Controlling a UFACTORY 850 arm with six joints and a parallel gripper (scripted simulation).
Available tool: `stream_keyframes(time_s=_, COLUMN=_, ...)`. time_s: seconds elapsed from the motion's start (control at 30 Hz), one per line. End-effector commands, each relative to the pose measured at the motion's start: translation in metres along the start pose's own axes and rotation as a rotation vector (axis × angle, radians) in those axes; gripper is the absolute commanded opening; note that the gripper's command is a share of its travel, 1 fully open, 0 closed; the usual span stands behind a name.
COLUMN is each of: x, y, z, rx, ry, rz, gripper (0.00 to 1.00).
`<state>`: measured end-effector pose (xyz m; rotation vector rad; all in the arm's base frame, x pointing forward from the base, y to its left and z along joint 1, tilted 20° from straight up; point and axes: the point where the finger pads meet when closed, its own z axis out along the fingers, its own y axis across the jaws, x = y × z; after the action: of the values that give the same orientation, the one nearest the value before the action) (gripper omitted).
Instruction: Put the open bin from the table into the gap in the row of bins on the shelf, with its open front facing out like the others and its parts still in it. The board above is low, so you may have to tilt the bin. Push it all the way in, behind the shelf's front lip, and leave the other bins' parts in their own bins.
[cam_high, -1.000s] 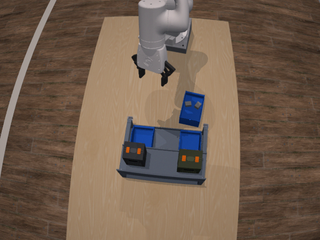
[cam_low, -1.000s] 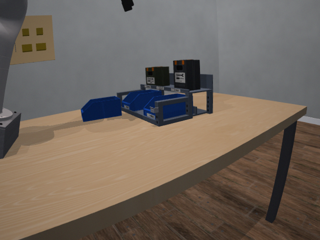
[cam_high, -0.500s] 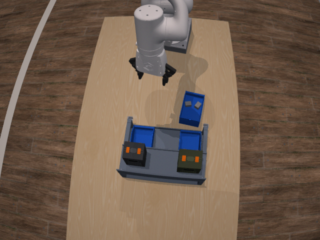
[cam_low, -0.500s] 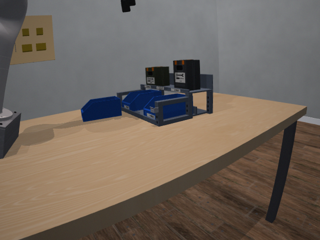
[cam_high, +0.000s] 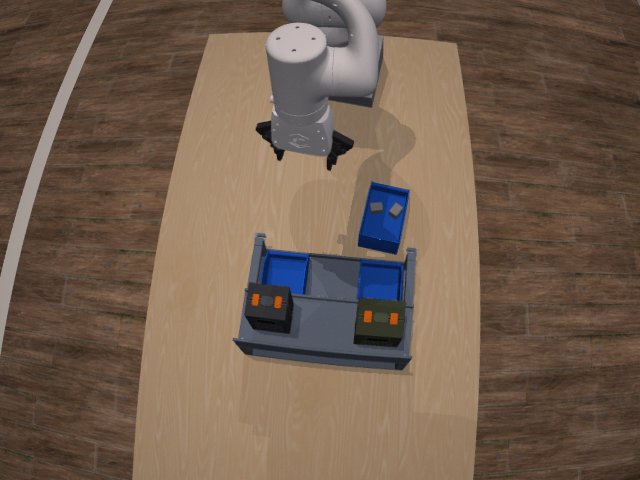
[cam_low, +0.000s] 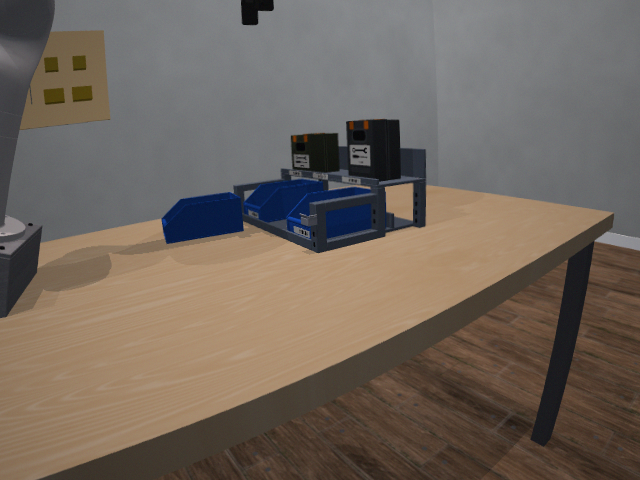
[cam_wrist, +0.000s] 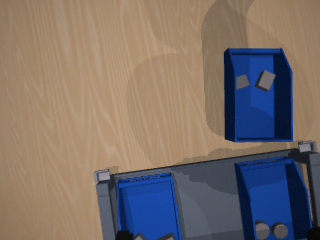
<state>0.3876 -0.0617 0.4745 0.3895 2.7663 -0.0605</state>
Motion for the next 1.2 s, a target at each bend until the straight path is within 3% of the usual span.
stream_keyframes(time_s=0.0, x=-0.001, y=0.000, z=-0.001, rx=0.000, ry=0.002, rz=-0.003, gripper=1.00)
stream_keyframes(time_s=0.1, x=-0.001, y=0.000, z=-0.001, rx=0.000, ry=0.002, rz=-0.003, gripper=1.00)
stream_keyframes(time_s=0.27, x=0.026, y=0.042, z=-0.001, rx=0.000, ry=0.002, rz=-0.003, gripper=1.00)
stream_keyframes(time_s=0.67, x=0.026, y=0.042, z=-0.001, rx=0.000, ry=0.002, rz=-0.003, gripper=1.00)
stream_keyframes(time_s=0.83, x=0.052, y=0.085, z=-0.001, rx=0.000, ry=0.002, rz=-0.002, gripper=1.00)
stream_keyframes(time_s=1.17, x=0.052, y=0.085, z=-0.001, rx=0.000, ry=0.002, rz=-0.002, gripper=1.00)
